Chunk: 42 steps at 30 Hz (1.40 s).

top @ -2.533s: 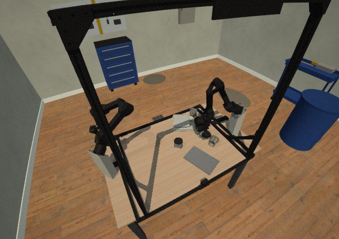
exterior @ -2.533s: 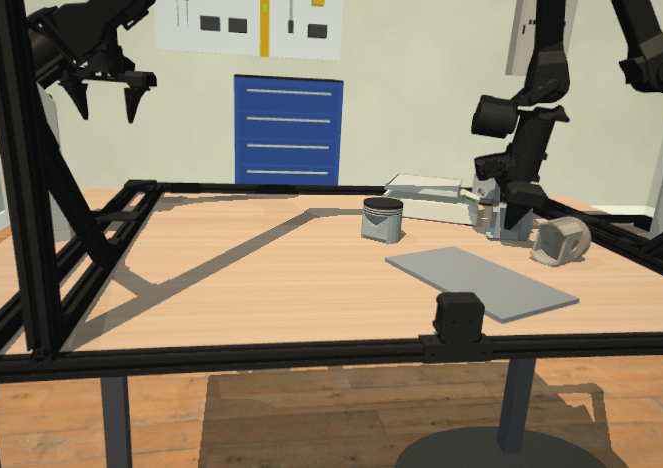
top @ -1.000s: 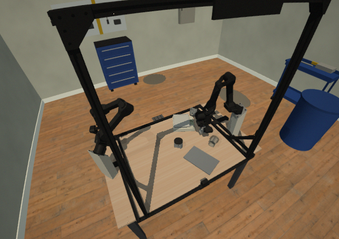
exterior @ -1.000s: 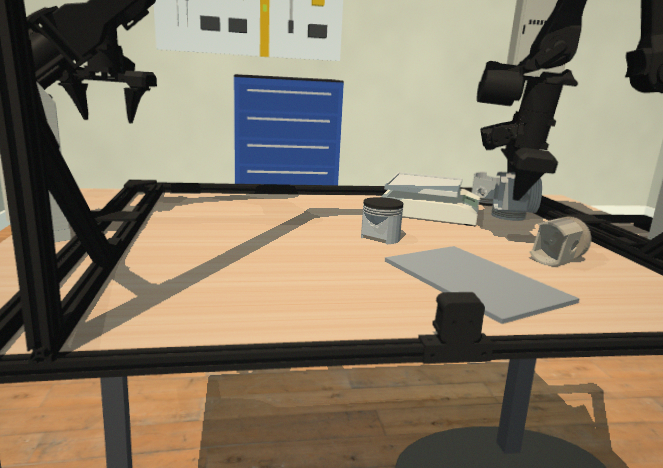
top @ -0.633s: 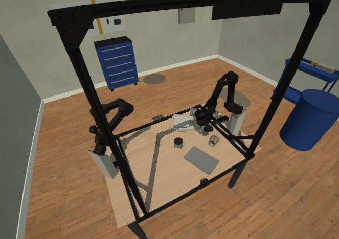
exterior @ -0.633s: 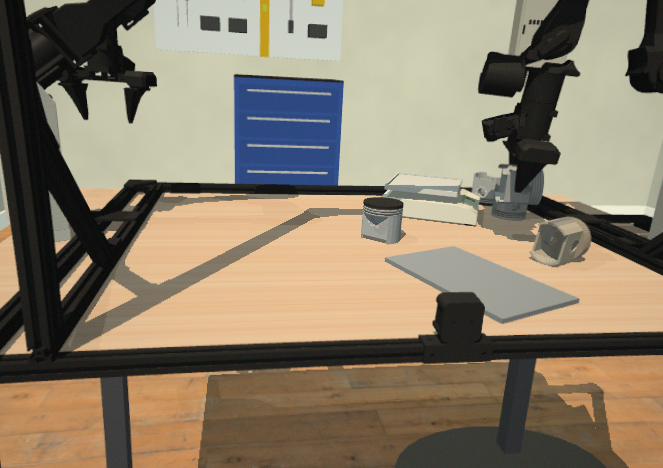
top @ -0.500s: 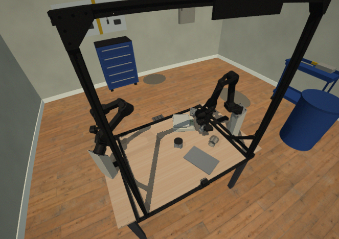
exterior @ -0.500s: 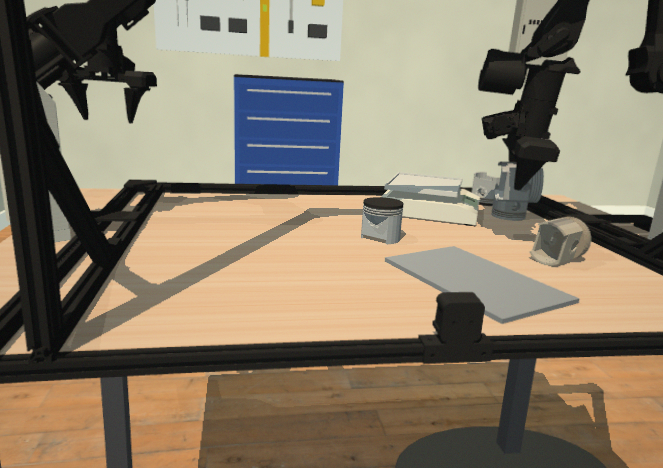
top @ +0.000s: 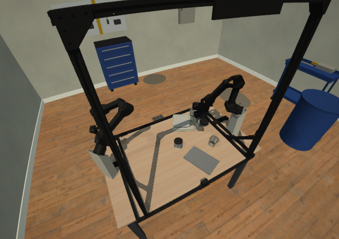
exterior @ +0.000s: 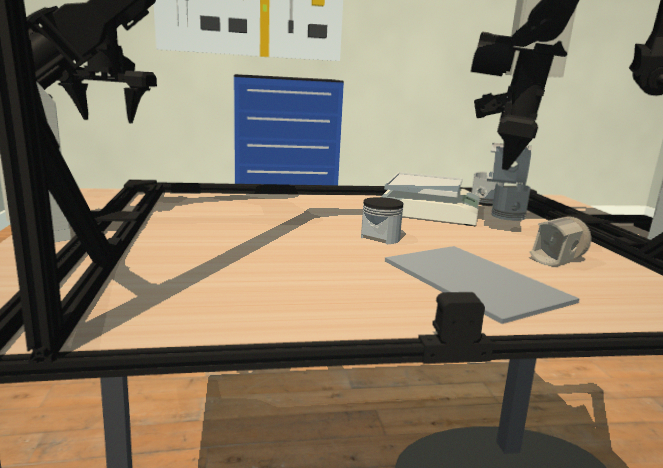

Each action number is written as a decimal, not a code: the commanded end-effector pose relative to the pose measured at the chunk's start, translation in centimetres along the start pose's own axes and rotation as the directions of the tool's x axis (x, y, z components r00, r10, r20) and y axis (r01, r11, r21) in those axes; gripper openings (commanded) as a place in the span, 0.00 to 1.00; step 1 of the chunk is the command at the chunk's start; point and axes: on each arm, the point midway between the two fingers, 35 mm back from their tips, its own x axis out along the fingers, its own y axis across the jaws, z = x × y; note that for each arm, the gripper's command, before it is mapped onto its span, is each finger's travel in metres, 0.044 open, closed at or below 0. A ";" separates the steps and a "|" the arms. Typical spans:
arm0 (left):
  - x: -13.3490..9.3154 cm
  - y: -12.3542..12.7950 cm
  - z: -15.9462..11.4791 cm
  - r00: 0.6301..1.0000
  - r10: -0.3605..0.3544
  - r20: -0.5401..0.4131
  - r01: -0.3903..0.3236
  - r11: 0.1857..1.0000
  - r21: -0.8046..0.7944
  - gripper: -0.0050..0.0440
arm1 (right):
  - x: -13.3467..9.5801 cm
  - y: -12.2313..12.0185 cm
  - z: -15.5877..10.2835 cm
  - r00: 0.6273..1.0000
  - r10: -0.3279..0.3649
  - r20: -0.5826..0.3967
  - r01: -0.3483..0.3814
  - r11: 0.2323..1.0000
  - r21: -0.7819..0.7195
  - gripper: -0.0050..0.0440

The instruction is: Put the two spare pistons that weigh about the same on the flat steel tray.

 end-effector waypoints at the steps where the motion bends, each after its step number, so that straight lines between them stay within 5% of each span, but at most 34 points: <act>1: 0.0 0.0 0.0 1.000 -0.003 0.001 0.003 1.000 0.001 1.00 | -0.7 -1.9 -1.2 0.998 0.022 -0.065 -0.014 0.994 0.109 0.43; 17: 0.0 0.0 0.0 1.000 -0.003 0.001 0.003 1.000 0.001 1.00 | -3.2 -7.7 -1.0 0.993 0.059 -0.098 -0.034 0.971 0.238 0.43; 42: 0.0 0.0 0.0 1.000 -0.003 0.001 0.003 1.000 0.001 1.00 | -2.0 -9.8 9.2 0.993 0.059 -0.098 -0.036 0.973 0.227 0.43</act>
